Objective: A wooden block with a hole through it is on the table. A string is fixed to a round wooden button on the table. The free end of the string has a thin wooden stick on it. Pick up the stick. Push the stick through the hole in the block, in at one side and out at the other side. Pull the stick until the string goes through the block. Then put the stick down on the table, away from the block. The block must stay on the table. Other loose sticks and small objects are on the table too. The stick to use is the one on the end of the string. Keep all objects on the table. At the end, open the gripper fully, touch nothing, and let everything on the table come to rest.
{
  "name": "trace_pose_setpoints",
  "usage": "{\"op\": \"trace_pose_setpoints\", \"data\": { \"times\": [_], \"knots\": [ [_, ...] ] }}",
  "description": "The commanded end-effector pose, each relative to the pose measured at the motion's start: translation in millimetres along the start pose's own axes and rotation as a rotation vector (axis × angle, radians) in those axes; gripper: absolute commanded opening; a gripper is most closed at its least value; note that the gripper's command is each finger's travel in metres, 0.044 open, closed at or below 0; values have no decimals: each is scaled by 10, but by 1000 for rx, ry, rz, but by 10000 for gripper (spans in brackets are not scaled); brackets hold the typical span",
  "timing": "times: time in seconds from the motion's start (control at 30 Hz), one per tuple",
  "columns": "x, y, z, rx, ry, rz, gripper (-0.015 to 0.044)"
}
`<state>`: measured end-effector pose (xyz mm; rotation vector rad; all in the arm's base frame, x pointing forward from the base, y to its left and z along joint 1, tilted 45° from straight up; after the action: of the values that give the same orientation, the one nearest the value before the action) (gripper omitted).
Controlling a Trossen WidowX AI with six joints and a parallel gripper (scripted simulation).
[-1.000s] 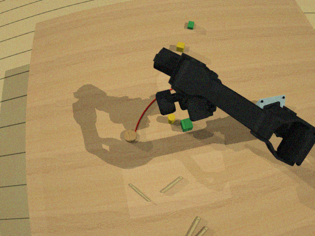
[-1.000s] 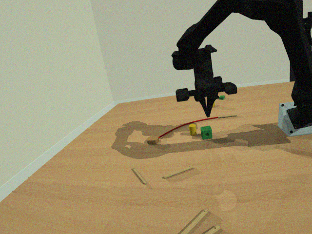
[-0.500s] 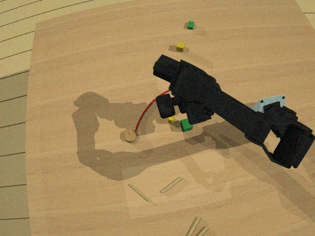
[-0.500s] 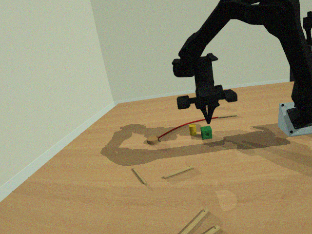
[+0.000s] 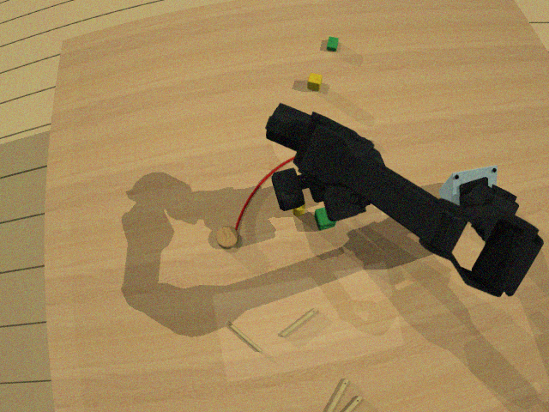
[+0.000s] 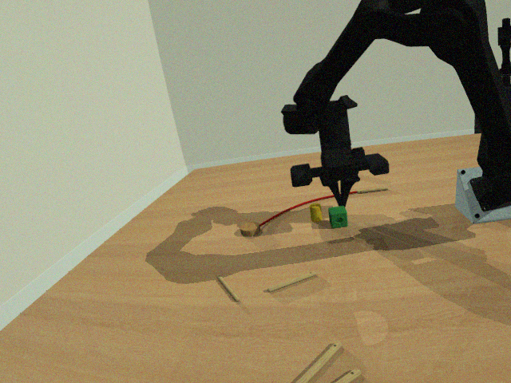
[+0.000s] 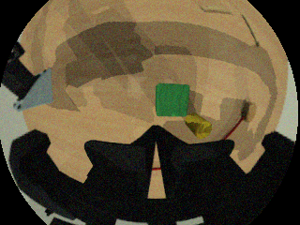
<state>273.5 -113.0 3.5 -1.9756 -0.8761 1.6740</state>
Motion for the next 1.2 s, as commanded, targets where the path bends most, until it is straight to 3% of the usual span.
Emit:
{"op": "trace_pose_setpoints", "data": {
  "times": [0.0, 0.9, 1.07, 1.17],
  "knots": [
    [-4, 18, -72, 2, 4, 0, 0],
    [-5, 79, -477, 0, 6, 0, 0],
    [-459, 83, -475, 0, 5, 2, 0],
    [-486, 82, -474, 0, 5, 2, 0]
  ]
}}
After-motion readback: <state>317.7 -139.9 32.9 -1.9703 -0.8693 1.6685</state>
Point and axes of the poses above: the point midway between the two fingers, 35 mm back from their tips, its own x axis out along the fingers, its own z axis across the jaws, y = z × x, the point moved 5 cm from there along -x, back along the fingers, and after that the axes turned 10 degrees about -x, right-handed, at the moved point
